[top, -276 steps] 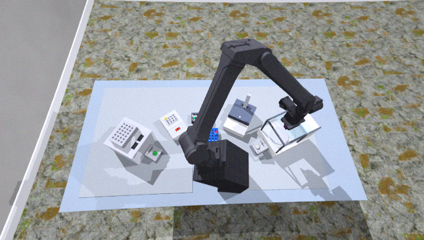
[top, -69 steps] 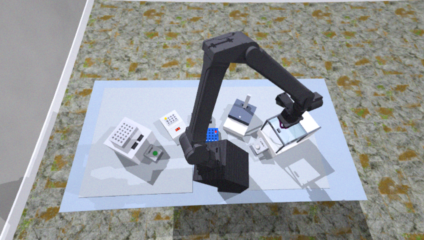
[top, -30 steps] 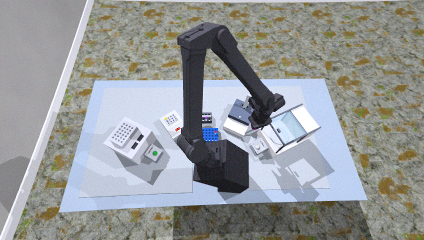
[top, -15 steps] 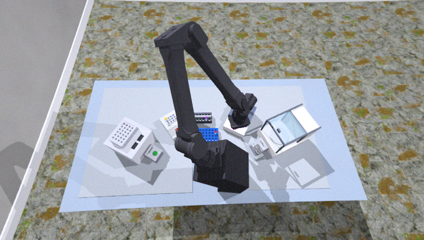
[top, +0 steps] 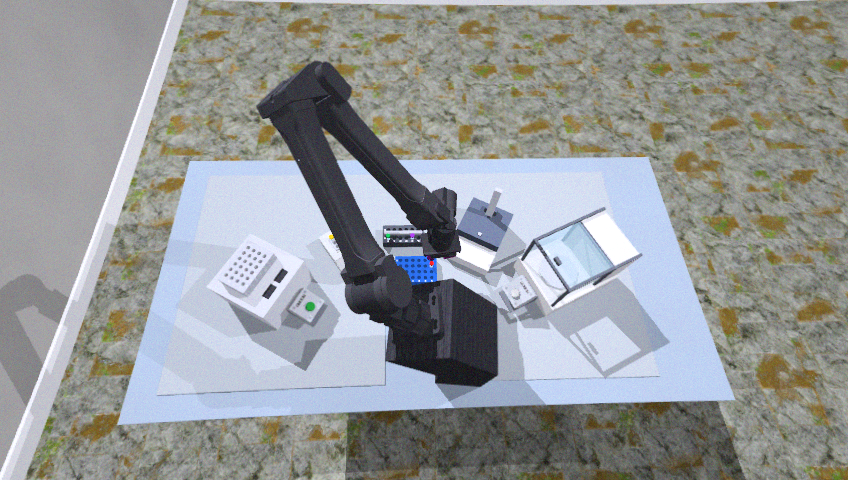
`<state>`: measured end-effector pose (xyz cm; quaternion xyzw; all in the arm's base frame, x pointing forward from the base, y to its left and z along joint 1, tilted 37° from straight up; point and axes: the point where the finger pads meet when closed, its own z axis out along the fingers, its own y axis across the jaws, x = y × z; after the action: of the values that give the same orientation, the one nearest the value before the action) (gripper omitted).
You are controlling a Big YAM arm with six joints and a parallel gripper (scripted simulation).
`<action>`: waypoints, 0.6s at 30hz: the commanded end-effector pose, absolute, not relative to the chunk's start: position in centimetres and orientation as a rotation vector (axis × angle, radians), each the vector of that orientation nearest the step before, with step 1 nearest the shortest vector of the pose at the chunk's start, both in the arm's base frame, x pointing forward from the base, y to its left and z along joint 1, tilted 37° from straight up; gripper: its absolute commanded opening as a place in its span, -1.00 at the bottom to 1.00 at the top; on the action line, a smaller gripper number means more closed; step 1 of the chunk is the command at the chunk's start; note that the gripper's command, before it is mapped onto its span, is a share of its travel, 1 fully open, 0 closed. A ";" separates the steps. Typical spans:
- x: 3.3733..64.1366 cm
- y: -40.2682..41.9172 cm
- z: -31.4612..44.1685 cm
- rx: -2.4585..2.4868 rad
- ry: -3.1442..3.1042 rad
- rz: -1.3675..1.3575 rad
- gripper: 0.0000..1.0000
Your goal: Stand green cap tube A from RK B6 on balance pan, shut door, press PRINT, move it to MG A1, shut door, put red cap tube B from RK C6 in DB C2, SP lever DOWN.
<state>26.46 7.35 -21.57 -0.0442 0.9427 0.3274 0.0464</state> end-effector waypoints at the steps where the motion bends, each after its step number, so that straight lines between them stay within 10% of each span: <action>1: 27.3 10.4 -20.8 0.061 2.903 0.965 -0.28; 18: 27.3 9.0 -21.5 0.118 2.908 0.969 -0.28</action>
<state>27.37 9.57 -21.31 0.0189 0.9477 0.3163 0.0381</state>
